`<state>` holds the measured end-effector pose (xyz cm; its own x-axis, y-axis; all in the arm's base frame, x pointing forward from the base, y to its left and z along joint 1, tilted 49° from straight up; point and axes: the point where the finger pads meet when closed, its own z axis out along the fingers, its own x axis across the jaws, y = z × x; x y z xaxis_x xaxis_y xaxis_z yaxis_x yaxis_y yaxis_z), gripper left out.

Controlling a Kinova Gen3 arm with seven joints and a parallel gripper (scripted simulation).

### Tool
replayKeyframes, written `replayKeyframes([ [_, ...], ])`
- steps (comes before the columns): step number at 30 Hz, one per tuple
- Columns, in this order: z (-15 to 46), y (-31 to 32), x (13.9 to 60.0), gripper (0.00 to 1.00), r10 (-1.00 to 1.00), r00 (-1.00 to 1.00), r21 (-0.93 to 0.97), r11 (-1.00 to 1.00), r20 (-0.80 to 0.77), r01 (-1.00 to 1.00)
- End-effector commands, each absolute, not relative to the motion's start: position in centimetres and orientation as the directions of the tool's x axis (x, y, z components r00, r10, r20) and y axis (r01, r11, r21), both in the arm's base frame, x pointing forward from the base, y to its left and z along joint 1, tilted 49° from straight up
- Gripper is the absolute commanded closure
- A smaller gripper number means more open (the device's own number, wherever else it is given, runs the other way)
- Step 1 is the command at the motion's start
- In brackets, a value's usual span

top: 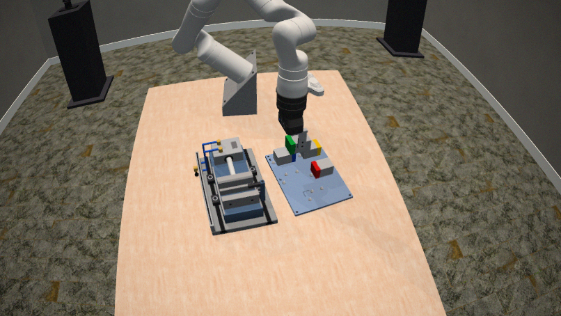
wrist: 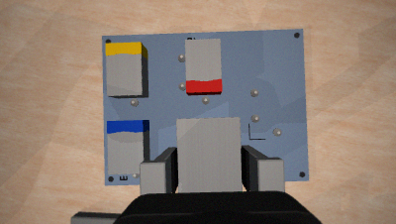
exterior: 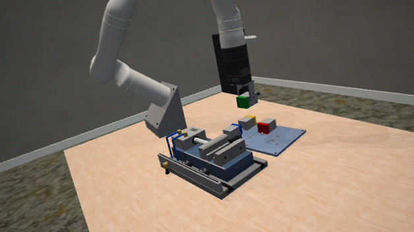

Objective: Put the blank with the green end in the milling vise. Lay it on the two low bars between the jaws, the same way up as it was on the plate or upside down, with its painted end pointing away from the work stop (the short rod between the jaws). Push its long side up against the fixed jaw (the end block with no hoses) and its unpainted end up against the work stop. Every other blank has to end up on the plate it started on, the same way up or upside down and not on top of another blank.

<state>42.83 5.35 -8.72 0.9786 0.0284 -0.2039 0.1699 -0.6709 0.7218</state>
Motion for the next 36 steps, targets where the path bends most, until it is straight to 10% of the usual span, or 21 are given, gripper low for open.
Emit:
replayKeyframes([
  [1,-8.73,5.35,42.84,1.0,0.029,0.979,0.721,-0.671,-0.203,0.17],
  [36,-8.95,5.03,42.75,1.0,0.029,0.979,0.721,-0.671,-0.203,0.17],
])
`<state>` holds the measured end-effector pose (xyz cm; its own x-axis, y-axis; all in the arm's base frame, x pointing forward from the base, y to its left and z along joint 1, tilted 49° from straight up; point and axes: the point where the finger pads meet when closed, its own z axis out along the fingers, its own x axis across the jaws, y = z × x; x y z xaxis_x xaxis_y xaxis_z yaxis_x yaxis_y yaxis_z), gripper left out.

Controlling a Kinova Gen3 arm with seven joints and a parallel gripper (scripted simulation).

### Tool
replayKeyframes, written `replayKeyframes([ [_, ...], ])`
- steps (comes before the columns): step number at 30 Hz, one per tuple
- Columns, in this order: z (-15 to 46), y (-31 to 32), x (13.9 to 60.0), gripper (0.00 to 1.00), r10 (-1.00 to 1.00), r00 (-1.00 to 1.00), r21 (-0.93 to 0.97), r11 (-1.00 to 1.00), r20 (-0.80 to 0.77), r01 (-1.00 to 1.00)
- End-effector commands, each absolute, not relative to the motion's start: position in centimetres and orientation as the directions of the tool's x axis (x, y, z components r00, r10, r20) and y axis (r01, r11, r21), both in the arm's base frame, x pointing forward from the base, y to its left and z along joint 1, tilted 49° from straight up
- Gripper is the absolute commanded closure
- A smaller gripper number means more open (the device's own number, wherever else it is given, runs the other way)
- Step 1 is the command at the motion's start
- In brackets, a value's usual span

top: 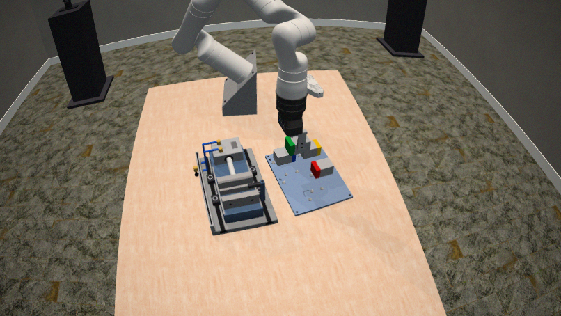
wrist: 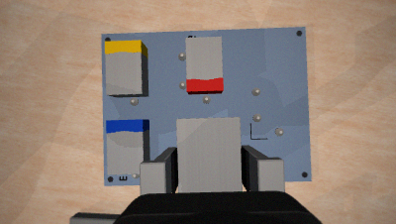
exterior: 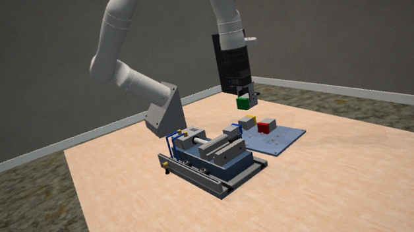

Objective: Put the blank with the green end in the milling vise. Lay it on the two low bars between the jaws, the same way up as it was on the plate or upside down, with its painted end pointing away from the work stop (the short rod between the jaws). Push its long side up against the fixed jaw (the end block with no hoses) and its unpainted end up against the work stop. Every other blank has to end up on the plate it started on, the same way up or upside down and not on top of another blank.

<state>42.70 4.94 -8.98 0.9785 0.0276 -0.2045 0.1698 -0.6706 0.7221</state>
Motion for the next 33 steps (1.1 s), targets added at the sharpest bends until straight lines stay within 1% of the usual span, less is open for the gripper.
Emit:
replayKeyframes([
  [1,-8.9,5.0,42.7,1.0,0.029,0.979,0.721,-0.671,-0.203,0.17],
  [19,-9.0,4.9,42.7,1.0,-0.019,0.988,0.734,-0.672,-0.151,0.099],
  [33,-6.1,1.7,44.5,1.0,-0.019,0.988,0.734,-0.672,-0.151,0.099],
])
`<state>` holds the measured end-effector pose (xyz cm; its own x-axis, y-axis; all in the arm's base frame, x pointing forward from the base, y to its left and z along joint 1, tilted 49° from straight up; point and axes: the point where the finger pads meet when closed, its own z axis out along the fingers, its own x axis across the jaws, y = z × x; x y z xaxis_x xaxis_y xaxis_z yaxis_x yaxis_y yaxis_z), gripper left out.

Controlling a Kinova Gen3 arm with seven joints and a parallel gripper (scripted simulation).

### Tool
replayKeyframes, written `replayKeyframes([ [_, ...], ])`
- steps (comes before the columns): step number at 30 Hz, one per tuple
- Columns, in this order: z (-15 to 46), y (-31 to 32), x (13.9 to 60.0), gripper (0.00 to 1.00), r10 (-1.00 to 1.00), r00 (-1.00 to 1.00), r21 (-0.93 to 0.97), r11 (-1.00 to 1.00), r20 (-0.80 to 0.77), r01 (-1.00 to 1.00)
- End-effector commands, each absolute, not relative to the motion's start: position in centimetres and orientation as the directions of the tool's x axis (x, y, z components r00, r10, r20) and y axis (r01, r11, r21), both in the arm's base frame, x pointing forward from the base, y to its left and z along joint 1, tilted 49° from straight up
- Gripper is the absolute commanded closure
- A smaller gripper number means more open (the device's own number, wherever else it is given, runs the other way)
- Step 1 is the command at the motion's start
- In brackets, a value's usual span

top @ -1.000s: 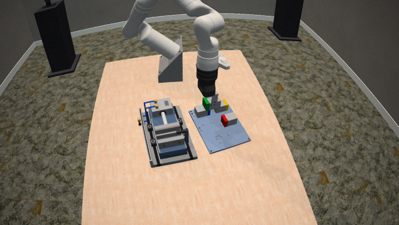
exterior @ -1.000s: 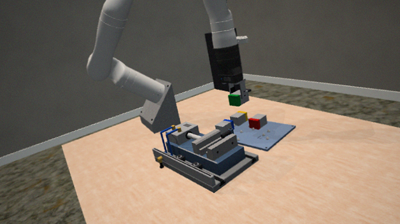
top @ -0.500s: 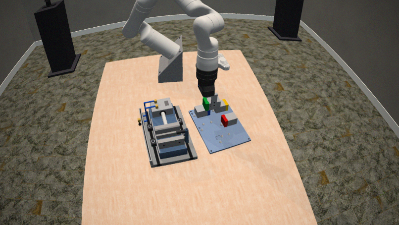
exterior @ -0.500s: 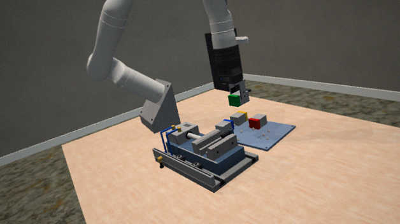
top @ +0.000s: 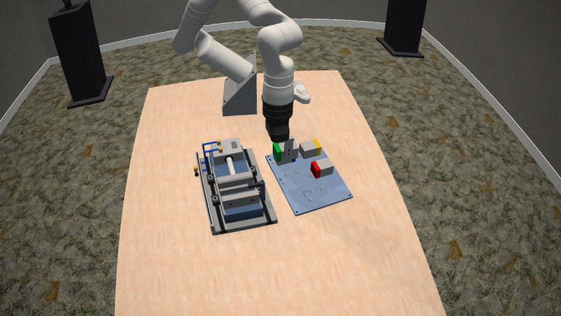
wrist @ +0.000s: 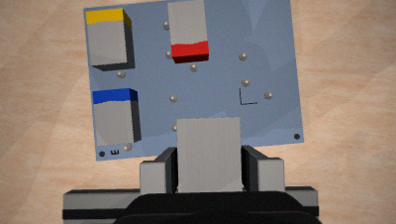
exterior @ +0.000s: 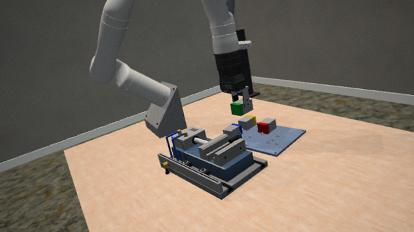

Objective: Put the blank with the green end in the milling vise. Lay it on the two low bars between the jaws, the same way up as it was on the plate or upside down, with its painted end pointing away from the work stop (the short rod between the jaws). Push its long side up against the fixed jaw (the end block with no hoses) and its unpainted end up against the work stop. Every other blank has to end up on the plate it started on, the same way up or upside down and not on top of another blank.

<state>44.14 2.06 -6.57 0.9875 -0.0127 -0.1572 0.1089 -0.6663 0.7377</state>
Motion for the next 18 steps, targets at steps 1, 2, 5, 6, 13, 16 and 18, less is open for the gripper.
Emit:
replayKeyframes([
  [1,-5.8,1.5,44.6,1.0,-0.019,0.988,0.734,-0.672,-0.151,0.099],
  [2,-5.8,1.5,44.6,1.0,-0.019,0.988,0.734,-0.672,-0.151,0.099],
  [5,-5.6,1.2,44.7,1.0,-0.015,0.988,0.737,-0.668,-0.153,0.105],
  [6,-5.4,0.9,44.9,1.0,-0.015,0.988,0.737,-0.668,-0.153,0.104],
  [13,-3.9,-0.6,45.7,1.0,-0.017,0.988,0.735,-0.67,-0.152,0.101],
  [16,-3.2,-1.3,46.1,1.0,-0.018,0.988,0.735,-0.671,-0.151,0.1],
  [18,-2.8,-1.7,46.4,1.0,-0.019,0.988,0.734,-0.672,-0.151,0.099],
])
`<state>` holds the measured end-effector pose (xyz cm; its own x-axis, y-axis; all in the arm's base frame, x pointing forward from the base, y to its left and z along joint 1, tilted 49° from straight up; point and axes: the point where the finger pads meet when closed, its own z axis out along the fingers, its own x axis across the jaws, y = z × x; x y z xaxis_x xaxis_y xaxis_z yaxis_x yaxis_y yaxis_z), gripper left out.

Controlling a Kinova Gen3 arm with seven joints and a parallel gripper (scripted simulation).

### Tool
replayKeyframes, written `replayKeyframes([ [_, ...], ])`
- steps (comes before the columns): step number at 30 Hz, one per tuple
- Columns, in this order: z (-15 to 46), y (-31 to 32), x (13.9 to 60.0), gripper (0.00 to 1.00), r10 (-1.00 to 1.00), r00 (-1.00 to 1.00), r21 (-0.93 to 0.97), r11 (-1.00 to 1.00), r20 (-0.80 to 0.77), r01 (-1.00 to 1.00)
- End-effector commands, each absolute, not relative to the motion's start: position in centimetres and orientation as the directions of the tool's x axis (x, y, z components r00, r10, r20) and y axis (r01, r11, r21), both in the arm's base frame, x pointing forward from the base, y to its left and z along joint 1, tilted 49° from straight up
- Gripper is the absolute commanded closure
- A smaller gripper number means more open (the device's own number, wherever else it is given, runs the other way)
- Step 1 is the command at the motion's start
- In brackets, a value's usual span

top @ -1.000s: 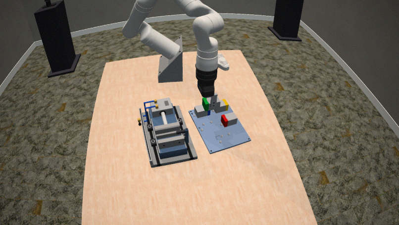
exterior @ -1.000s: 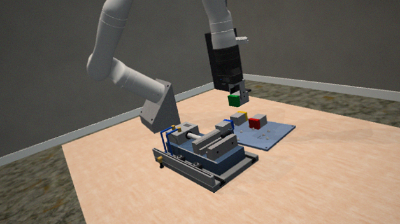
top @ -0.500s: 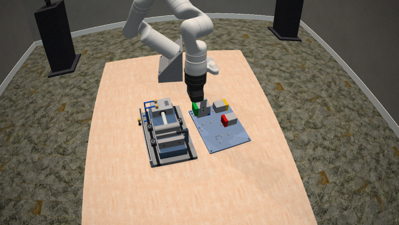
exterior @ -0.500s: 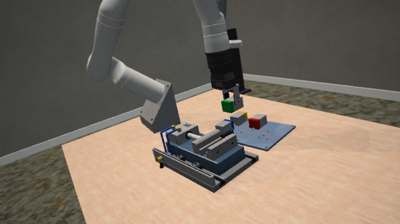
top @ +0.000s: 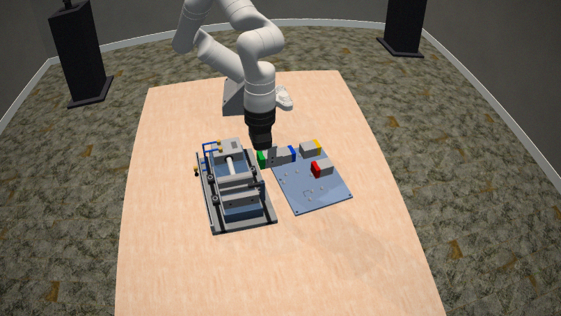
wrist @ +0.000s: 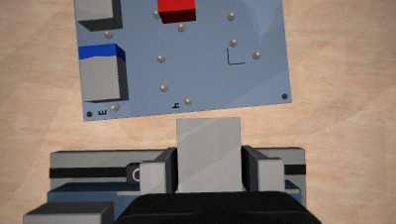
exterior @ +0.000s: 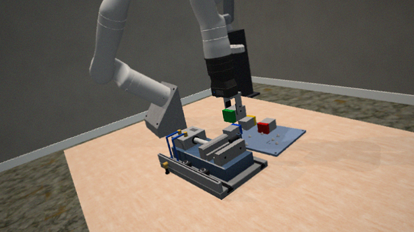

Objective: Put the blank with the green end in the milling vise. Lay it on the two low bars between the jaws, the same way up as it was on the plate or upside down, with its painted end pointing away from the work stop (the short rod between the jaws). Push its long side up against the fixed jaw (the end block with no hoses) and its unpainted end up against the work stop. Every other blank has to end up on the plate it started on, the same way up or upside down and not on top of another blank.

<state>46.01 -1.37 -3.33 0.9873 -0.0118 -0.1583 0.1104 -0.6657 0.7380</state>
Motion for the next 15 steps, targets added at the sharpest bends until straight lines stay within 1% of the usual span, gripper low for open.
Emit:
replayKeyframes([
  [1,-2.8,-1.7,46.4,1.0,-0.019,0.988,0.734,-0.672,-0.151,0.099],
  [15,-0.2,-4.5,47.9,1.0,-0.018,0.988,0.735,-0.671,-0.152,0.1],
])
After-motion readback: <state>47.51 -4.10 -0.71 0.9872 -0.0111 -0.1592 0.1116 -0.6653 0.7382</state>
